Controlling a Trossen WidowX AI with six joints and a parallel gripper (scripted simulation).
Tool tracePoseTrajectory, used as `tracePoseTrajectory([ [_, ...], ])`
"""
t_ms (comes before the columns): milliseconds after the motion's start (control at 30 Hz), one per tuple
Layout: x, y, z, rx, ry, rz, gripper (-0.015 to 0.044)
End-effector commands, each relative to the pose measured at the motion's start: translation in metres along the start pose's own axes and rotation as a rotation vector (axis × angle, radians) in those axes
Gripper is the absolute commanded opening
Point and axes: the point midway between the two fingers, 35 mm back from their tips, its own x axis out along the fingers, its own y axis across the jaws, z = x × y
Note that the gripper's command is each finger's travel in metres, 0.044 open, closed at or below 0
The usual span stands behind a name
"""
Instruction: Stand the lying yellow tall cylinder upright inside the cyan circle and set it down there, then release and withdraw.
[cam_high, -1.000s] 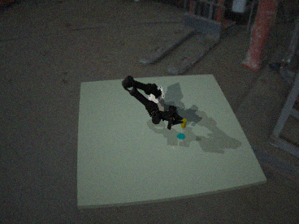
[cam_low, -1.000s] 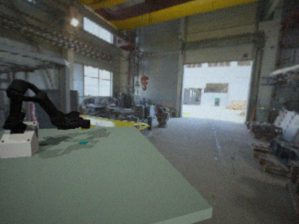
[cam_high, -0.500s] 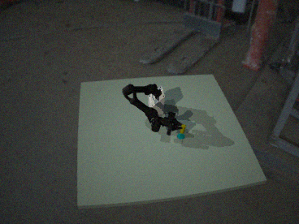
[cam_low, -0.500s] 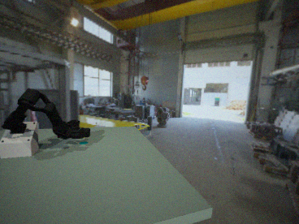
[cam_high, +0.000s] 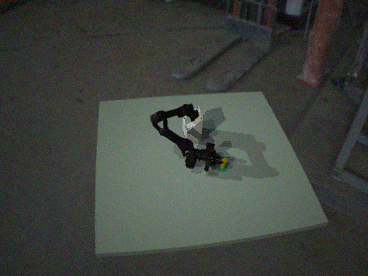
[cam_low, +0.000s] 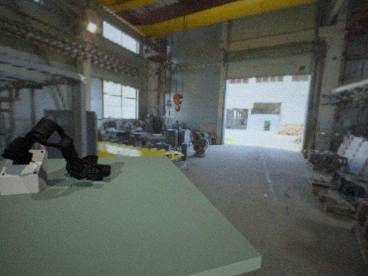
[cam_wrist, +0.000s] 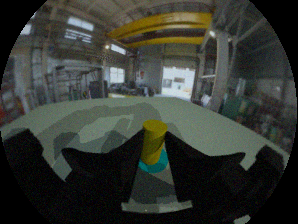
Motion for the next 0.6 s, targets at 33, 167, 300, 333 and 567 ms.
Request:
tracePoseTrajectory([
  [33,0.0006,-0.0036,-0.0016,-0.01,-0.006,-0.002,0.0105],
  [167,0.0006,-0.0036,-0.0016,-0.01,-0.006,-0.002,0.0105],
  [300,0.0006,-0.0036,-0.0016,-0.01,-0.006,-0.002,0.0184],
  [333,0.0006,-0.0036,-0.0016,-0.01,-0.006,-0.002,0.021],
  [567,0.0006,-0.0036,-0.0016,-0.01,-0.006,-0.002,0.0394],
])
